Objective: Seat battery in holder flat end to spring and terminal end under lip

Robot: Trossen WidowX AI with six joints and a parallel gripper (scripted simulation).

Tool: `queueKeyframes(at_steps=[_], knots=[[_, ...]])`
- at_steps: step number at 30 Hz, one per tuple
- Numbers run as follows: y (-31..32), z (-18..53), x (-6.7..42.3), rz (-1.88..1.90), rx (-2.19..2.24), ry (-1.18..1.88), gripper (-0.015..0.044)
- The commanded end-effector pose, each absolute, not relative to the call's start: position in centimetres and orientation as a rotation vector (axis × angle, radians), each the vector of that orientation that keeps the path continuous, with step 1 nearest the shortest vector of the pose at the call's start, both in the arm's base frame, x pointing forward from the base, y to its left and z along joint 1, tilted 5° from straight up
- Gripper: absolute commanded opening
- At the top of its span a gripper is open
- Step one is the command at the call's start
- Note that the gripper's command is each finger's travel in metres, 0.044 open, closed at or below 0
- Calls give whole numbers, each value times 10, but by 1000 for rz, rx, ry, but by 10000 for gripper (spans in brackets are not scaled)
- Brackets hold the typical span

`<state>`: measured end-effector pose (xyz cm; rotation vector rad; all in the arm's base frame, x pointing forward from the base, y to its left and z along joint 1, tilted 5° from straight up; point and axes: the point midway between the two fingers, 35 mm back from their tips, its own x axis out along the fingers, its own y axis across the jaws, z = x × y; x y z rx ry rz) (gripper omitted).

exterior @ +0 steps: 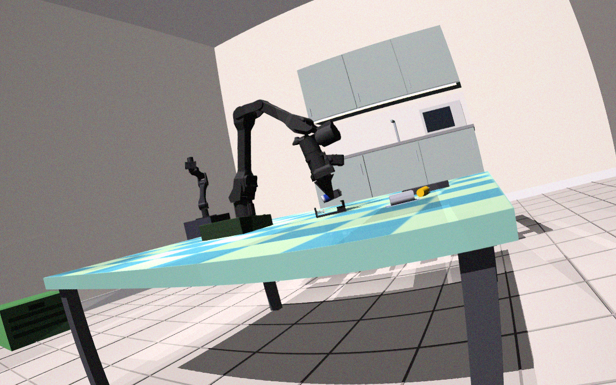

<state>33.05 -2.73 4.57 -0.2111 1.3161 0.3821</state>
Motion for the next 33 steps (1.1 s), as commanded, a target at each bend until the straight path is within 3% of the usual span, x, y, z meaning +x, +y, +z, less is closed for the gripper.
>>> queueKeyframes(at_steps=[1,33], knots=[[-26,40,331,390,-204,1263,83],[-28,21,327,408,-157,1064,83]])
